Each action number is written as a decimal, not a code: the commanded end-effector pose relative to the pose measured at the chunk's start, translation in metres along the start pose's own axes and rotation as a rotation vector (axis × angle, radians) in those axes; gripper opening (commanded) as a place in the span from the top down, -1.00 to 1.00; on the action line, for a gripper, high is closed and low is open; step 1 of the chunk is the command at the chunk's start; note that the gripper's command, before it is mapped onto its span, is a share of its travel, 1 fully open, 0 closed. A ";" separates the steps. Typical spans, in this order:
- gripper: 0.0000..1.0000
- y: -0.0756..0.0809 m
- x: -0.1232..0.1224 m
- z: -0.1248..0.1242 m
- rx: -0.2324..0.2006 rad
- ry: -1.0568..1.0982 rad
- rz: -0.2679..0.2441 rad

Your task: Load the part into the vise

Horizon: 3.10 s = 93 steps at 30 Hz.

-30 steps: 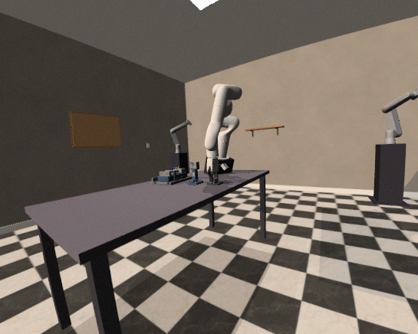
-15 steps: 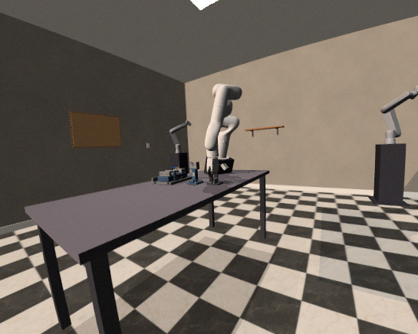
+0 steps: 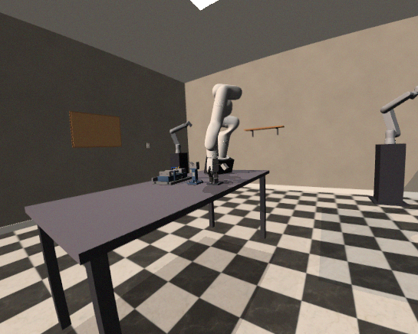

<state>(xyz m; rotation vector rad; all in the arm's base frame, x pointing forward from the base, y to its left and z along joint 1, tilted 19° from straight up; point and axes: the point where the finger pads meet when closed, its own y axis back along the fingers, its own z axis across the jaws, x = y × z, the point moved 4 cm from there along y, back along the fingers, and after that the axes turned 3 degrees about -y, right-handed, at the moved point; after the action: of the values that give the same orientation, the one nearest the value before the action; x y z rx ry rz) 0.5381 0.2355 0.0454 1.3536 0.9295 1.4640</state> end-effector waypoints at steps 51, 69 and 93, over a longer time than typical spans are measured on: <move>1.00 0.109 0.000 0.000 -0.001 0.000 0.001; 1.00 0.173 0.000 0.000 -0.001 0.000 0.001; 1.00 0.214 0.000 0.000 -0.001 0.000 0.001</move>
<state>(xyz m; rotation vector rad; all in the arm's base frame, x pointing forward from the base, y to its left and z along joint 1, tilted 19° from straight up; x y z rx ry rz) 0.5104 0.1708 0.2451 1.3542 0.9296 1.4639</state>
